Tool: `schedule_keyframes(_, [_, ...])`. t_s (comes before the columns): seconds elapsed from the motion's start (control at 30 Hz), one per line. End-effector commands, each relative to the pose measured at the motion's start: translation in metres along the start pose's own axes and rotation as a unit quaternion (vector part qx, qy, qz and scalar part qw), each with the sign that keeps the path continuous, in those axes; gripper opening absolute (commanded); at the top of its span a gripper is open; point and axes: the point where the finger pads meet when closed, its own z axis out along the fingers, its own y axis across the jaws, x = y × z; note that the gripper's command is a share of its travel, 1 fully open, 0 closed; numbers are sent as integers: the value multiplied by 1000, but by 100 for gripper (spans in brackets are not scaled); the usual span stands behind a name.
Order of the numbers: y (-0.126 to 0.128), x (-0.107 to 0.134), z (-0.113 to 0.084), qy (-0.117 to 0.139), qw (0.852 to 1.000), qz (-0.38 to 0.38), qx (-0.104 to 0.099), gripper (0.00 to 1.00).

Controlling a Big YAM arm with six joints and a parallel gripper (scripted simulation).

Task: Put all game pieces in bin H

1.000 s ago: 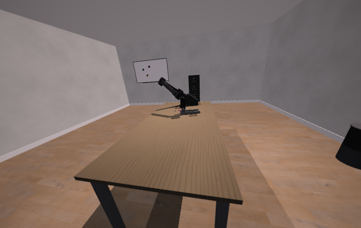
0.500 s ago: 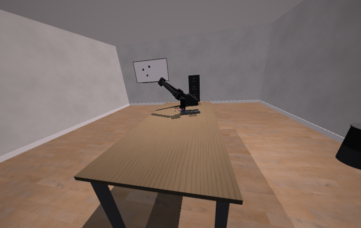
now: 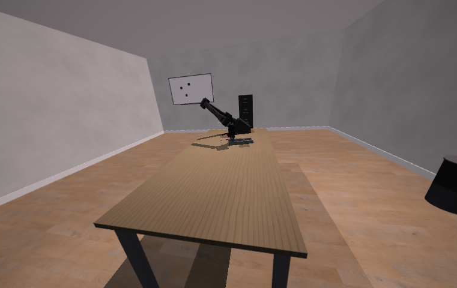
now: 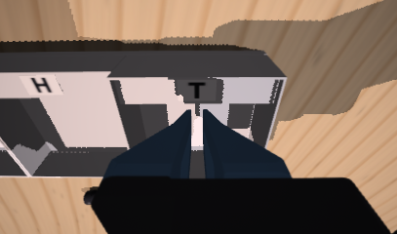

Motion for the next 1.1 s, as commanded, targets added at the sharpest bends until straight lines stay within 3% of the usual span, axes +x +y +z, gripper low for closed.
schedule_keyframes(0.0, [-3, -10, -11, -14, 1000, 4, 2, 8])
schedule_keyframes(0.03, [1, -7, -20, -22, 1000, -6, 4, 8])
schedule_keyframes(0.07, [-3, -10, -11, -14, 1000, 4, 2, 8])
schedule_keyframes(0.17, [1, -6, -20, -22, 1000, -5, 4, 8])
schedule_keyframes(0.23, [-3, -10, -11, -14, 1000, 4, 2, 8])
schedule_keyframes(0.3, [-3, -10, -11, -14, 1000, 4, 2, 8])
schedule_keyframes(0.33, [1, -6, -20, -21, 1000, -5, 3, 8])
schedule_keyframes(0.4, [-3, -9, -11, -14, 1000, 4, 2, 8])
schedule_keyframes(0.43, [1, -6, -20, -21, 1000, -5, 3, 8])
schedule_keyframes(1.07, [-4, -18, -46, -28, 1000, 10, 1, 8])
